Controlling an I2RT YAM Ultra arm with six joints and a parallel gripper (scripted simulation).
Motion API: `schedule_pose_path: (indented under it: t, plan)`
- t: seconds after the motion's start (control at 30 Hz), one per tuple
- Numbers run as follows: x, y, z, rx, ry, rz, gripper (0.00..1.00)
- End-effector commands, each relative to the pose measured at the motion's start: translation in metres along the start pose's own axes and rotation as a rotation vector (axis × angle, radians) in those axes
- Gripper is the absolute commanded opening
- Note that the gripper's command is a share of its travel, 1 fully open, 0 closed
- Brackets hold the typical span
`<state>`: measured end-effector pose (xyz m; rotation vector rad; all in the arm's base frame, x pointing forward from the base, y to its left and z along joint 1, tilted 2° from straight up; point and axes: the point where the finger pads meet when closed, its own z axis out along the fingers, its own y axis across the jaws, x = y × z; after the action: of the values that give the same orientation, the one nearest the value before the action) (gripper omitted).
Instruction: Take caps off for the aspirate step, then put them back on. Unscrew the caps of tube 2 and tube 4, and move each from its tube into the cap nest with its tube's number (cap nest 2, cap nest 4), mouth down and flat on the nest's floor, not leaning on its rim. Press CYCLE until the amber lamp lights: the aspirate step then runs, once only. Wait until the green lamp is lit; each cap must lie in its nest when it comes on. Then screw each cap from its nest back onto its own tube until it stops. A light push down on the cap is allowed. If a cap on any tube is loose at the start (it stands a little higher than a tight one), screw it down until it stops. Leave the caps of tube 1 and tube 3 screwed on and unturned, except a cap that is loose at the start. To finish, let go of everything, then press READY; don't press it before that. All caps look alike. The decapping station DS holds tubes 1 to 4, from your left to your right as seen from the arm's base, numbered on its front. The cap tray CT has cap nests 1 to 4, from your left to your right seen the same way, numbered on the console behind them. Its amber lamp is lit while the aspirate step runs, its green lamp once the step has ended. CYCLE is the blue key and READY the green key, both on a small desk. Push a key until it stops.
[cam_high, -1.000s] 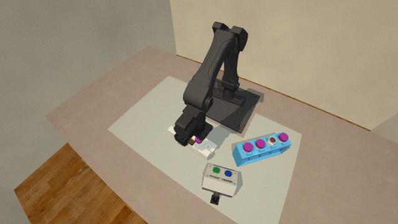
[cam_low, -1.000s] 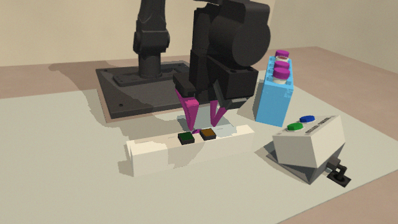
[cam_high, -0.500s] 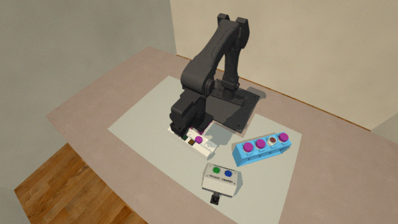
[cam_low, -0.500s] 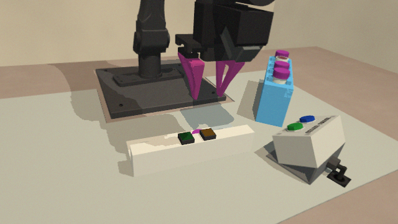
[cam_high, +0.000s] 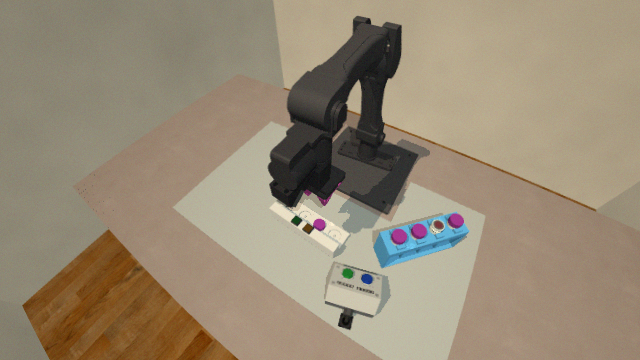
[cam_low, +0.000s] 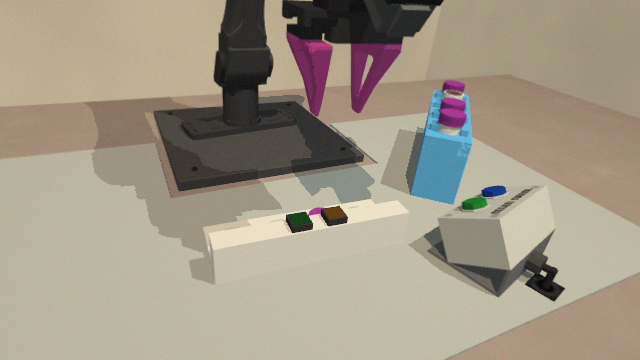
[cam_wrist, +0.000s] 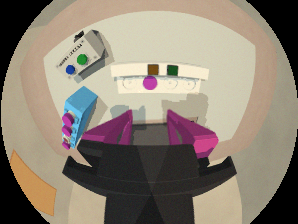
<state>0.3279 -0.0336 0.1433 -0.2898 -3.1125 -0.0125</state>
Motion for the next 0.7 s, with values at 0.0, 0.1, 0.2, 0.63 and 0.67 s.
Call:
schedule_pose_path:
  t: [0.0,0.1,0.2,0.63,0.67]
  plan:
    - [0.004,0.0,-0.004,0.0,0.007,-0.002,0.47]
    - [0.007,0.016,-0.004,0.0,0.007,0.164,0.49]
    - [0.012,0.04,-0.004,0.0,0.007,0.396,0.49]
    - [0.022,0.09,-0.004,0.001,0.008,0.914,0.49]
    - [0.022,0.09,-0.004,0.001,0.008,0.914,0.49]
